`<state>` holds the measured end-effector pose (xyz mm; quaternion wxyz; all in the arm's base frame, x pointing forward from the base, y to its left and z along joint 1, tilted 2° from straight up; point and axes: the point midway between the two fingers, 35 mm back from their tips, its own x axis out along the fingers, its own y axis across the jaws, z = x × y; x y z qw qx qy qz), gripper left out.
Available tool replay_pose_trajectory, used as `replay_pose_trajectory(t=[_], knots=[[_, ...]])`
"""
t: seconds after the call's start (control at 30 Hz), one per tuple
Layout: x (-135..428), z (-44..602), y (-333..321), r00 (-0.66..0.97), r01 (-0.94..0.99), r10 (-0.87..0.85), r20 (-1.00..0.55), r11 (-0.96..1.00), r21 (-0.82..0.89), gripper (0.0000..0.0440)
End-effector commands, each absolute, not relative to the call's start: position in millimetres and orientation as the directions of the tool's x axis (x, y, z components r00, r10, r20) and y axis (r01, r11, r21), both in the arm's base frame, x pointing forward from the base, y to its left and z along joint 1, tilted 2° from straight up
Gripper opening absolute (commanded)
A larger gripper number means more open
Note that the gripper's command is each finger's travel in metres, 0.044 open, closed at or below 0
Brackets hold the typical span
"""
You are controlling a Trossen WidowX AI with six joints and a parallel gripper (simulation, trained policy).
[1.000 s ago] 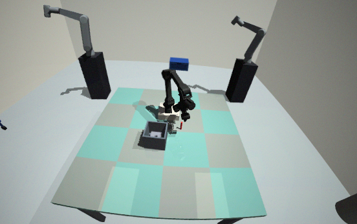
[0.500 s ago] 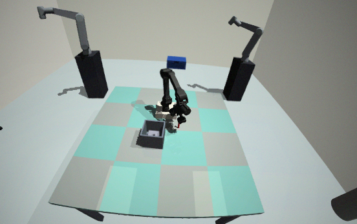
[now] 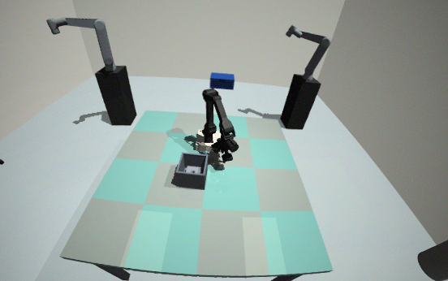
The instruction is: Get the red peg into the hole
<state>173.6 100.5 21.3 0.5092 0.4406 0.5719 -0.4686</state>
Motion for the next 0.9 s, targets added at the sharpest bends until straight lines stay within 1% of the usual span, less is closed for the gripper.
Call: replay_pose_trajectory(t=[0.0, 0.3, 0.33, 0.87], knots=[[175.1, 11.5, 101.5, -0.09, 0.979, 0.029, -0.995, 0.189, -0.083, 0.024], [183.0, 1.9, 109.1, -0.081, 0.967, 0.051, -0.995, 0.244, -0.067, 0.0006], [184.0, 1.5, 110.0, -0.079, 0.966, 0.054, -0.995, 0.251, -0.063, 0.0], [207.8, 43.3, 113.0, 0.055, 0.977, 0.143, -0.988, 0.197, 0.082, 0.0]])
